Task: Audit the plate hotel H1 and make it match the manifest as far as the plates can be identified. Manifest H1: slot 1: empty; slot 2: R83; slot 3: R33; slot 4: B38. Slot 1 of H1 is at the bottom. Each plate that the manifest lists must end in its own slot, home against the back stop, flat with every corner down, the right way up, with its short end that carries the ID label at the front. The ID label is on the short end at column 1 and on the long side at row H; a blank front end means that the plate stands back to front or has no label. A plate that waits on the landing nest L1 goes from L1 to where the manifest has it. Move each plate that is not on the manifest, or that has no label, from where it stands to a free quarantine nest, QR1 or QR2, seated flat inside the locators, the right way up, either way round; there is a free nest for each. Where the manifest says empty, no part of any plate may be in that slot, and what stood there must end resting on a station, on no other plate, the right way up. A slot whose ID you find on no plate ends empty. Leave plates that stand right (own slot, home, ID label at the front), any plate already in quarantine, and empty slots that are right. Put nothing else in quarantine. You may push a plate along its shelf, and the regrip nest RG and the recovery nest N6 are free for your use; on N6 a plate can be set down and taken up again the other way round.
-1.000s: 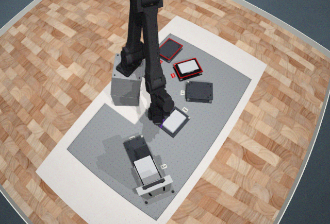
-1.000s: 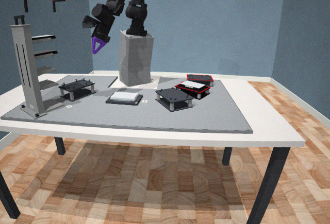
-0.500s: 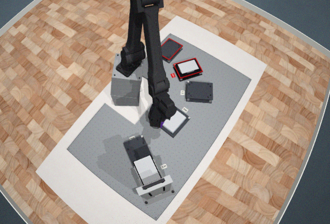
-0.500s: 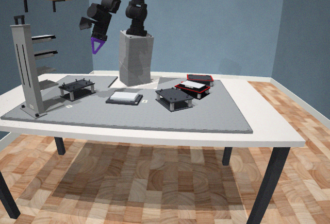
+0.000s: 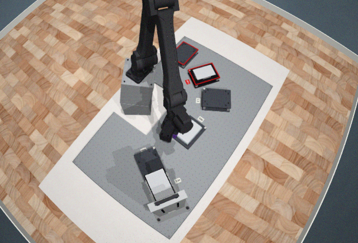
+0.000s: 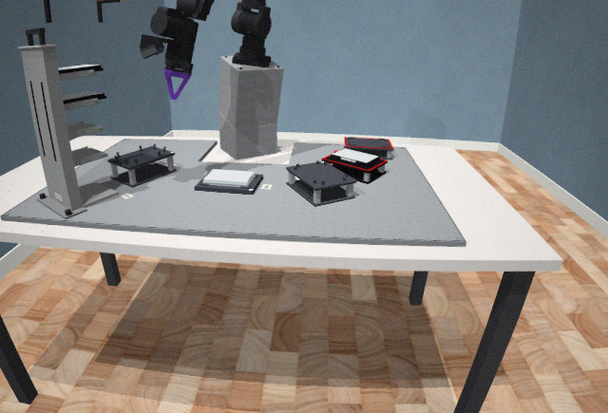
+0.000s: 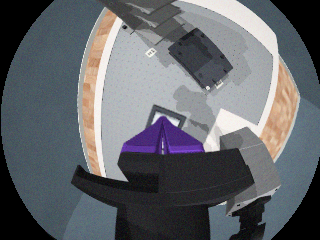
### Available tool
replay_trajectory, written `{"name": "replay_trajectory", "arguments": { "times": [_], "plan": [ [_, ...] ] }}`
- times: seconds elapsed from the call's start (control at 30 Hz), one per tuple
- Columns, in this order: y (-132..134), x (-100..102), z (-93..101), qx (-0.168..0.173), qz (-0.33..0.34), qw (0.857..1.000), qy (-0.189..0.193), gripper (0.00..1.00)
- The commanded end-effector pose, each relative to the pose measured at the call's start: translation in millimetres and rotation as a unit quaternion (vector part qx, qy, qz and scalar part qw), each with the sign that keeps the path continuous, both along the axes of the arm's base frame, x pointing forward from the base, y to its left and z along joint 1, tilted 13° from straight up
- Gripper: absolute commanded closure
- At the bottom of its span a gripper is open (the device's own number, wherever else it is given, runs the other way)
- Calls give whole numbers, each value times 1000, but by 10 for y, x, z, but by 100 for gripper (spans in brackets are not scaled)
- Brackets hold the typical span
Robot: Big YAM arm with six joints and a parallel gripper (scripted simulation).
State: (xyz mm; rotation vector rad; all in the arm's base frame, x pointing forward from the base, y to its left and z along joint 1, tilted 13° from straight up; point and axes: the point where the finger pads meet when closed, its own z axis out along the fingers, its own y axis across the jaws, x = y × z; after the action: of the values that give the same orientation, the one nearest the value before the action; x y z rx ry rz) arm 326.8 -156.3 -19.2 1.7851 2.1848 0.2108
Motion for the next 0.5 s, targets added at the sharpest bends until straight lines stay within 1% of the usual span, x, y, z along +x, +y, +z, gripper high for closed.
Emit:
{"name": "replay_trajectory", "arguments": {
  "times": [0.0,0.37,0.43,0.47],
  "plan": [
    [-135,124,94,13,-35,999,-3,100],
    [-140,121,90,77,-93,992,30,100],
    [-140,121,90,77,-93,992,30,100],
    [-90,171,149,79,-88,993,26,100]
  ]
}}
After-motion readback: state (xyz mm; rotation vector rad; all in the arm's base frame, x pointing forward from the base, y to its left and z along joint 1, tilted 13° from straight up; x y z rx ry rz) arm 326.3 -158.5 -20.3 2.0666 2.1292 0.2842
